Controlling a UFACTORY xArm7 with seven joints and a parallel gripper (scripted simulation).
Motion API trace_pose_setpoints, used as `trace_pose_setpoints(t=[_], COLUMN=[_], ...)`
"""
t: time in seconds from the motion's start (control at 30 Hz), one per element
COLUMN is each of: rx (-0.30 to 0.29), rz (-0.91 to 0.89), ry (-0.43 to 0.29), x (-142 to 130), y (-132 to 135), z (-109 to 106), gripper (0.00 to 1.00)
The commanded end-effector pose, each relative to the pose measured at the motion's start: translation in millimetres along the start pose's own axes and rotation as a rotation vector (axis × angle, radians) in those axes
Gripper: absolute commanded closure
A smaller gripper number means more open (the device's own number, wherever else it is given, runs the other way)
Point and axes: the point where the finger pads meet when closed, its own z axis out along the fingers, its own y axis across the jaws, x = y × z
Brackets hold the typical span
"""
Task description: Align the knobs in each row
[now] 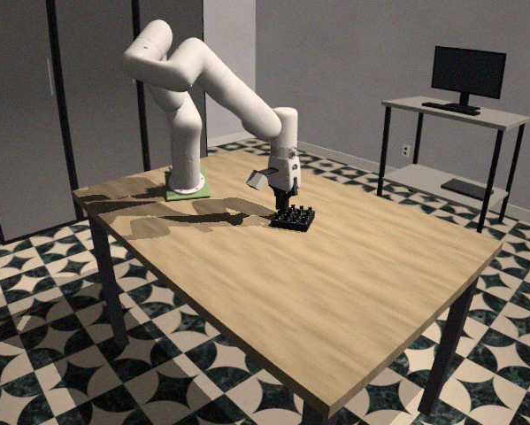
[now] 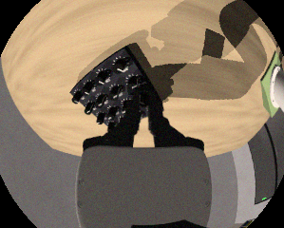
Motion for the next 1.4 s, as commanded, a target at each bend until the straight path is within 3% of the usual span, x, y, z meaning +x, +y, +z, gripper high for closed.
trace_pose_setpoints(t=[0.0,0.73,1.37], rx=[-0.003,-0.002,-0.002], rz=[-0.111,-0.468,-0.558], ry=[-0.004,-0.004,-0.004], x=[-0.6,-0.6,-0.6], y=[-1.0,-1.0,-1.0], z=[-0.8,-0.8,-0.8], gripper=[0.92,0.92,0.92])
